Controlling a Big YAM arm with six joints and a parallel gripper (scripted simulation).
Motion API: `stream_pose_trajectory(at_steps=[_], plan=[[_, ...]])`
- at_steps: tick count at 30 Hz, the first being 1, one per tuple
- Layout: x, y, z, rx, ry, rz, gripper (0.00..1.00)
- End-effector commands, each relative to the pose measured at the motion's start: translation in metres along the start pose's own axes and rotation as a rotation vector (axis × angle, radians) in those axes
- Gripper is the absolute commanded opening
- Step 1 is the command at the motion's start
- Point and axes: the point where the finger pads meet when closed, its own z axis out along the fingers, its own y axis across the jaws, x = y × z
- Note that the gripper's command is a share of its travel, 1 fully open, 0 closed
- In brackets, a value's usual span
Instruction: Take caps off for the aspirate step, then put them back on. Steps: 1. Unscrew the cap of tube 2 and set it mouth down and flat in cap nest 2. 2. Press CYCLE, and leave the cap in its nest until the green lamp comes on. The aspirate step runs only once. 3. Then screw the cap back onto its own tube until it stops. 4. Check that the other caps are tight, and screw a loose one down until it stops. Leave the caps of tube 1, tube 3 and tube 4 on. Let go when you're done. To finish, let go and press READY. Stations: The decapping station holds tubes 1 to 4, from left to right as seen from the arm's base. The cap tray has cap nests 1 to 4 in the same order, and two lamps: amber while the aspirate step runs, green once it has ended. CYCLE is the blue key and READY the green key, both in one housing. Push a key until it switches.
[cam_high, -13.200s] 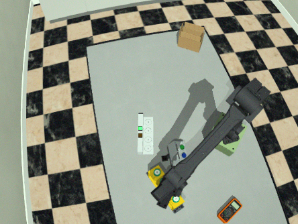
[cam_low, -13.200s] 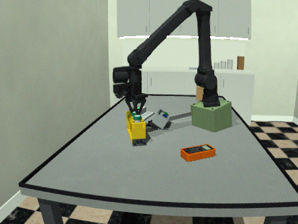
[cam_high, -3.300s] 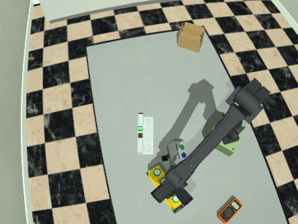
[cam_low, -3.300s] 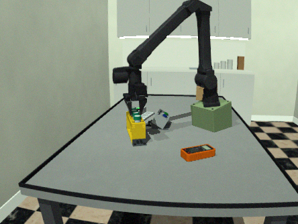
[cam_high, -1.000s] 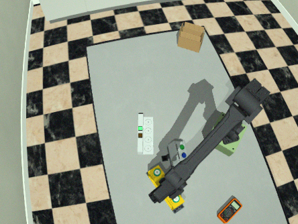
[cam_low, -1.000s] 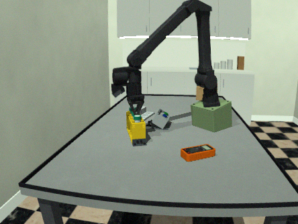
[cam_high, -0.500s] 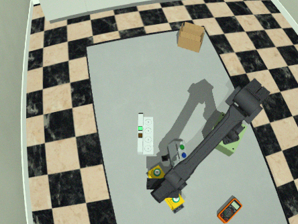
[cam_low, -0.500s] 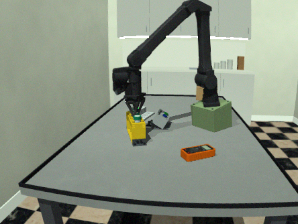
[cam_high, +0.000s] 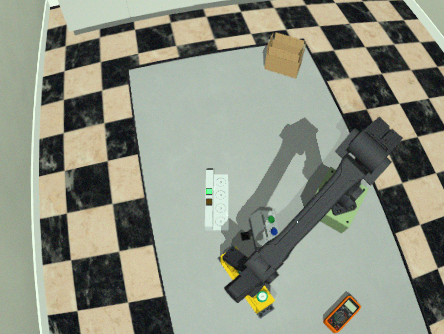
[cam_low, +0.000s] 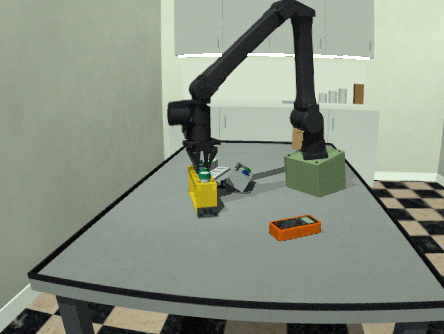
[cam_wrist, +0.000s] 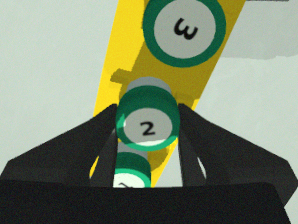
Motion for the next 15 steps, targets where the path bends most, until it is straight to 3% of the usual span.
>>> stream_pose_trajectory(at_steps=[1,8,11,12,15], plan=[[0.000,0.025,-0.007,-0.038,-0.003,0.277,0.00],[0.000,0.025,-0.007,-0.039,-0.001,0.324,0.00],[-0.001,0.014,-0.007,-0.029,-0.001,0.320,0.00],[-0.001,0.014,-0.007,-0.029,-0.001,0.320,0.49],[-0.001,0.014,-0.007,-0.029,-0.001,0.320,0.49]])
